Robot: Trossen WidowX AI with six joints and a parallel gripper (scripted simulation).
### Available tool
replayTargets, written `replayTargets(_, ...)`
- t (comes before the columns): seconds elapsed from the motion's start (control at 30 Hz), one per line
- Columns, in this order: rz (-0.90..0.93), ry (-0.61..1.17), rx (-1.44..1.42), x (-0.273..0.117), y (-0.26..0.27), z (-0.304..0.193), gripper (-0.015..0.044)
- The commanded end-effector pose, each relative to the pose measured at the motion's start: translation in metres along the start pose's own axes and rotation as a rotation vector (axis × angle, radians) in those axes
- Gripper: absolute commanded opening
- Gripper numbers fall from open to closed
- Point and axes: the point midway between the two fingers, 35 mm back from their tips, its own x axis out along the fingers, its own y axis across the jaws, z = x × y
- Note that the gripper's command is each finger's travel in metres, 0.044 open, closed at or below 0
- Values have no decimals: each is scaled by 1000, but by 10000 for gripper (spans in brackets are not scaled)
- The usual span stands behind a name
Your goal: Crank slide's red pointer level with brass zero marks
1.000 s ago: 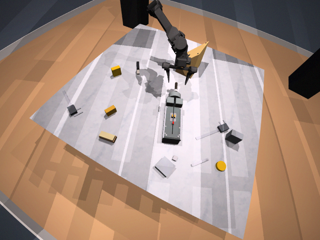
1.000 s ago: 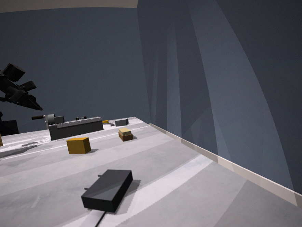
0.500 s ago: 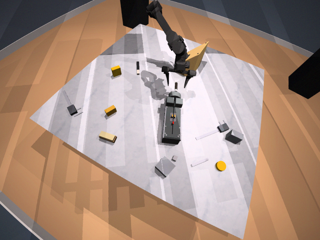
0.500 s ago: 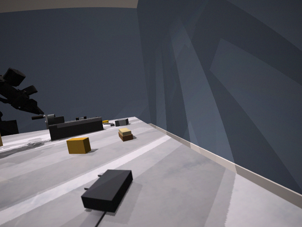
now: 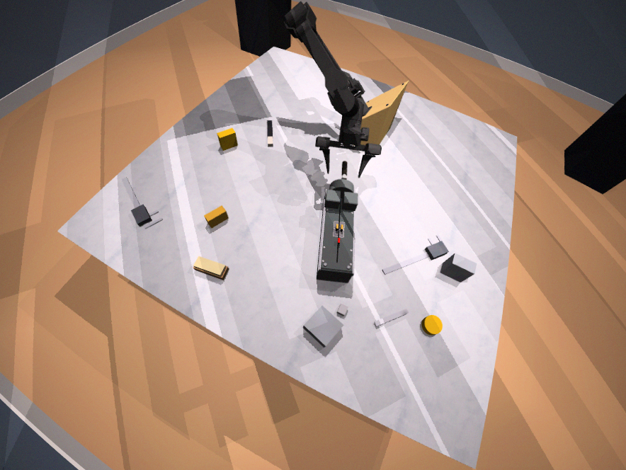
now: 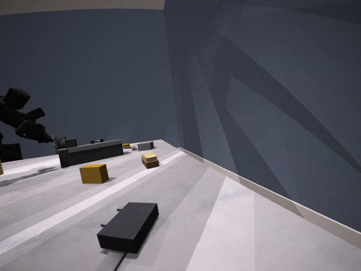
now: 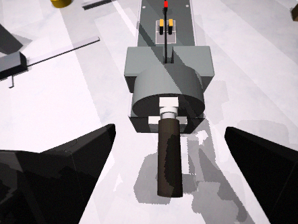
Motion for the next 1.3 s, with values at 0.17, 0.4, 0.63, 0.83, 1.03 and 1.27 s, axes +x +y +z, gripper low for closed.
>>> replayTargets(0.17,2,1,-3,8,1,-13,440)
replayTargets(0.4,1,1,-3,9,1,-13,309)
replayTargets(0.63,1,1,-3,9,1,-13,125)
replayTargets(0.83,1,1,-3,9,1,-13,0)
replayTargets(1.03,1,1,-3,9,1,-14,0)
replayTargets(1.27,1,1,-3,9,-3,-13,0)
